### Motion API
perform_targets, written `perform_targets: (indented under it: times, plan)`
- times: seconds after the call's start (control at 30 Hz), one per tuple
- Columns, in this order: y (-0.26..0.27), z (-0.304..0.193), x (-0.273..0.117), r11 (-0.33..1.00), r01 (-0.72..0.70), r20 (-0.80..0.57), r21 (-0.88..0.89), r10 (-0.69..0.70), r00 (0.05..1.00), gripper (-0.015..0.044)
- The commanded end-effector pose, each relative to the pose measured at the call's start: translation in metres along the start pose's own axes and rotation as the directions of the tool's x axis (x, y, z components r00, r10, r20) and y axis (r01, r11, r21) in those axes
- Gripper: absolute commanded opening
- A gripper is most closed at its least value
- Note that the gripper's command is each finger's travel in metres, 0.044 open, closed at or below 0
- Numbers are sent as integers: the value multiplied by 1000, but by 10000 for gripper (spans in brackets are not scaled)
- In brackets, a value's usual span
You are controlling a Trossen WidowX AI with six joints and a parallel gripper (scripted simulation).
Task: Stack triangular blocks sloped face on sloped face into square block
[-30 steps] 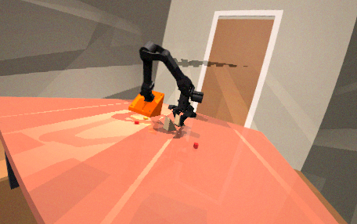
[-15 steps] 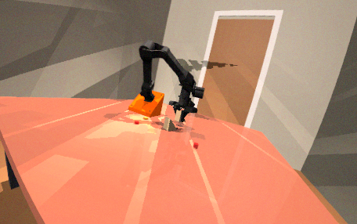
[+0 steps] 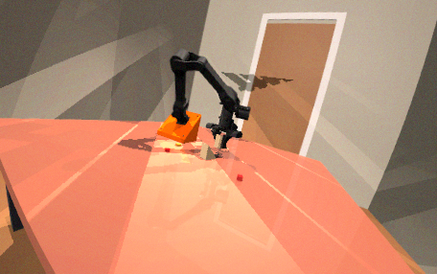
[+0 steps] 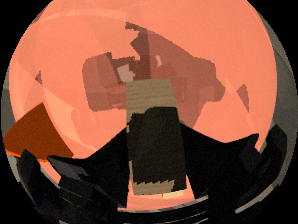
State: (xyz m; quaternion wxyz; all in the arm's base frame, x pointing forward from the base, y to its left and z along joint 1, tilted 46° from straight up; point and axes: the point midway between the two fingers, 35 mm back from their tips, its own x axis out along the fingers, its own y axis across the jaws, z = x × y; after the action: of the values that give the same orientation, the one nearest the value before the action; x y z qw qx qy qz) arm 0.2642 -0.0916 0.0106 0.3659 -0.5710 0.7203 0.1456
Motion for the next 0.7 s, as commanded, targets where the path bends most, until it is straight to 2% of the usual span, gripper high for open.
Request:
perform_targets:
  times: [0.0, 0.67]
  plan:
    - [0, 0, 0, 997, -1, -1, -81, 1, 1000, 0]
    - [0, 0, 26, 998, -1, -1, -56, 1, 1000, 0]
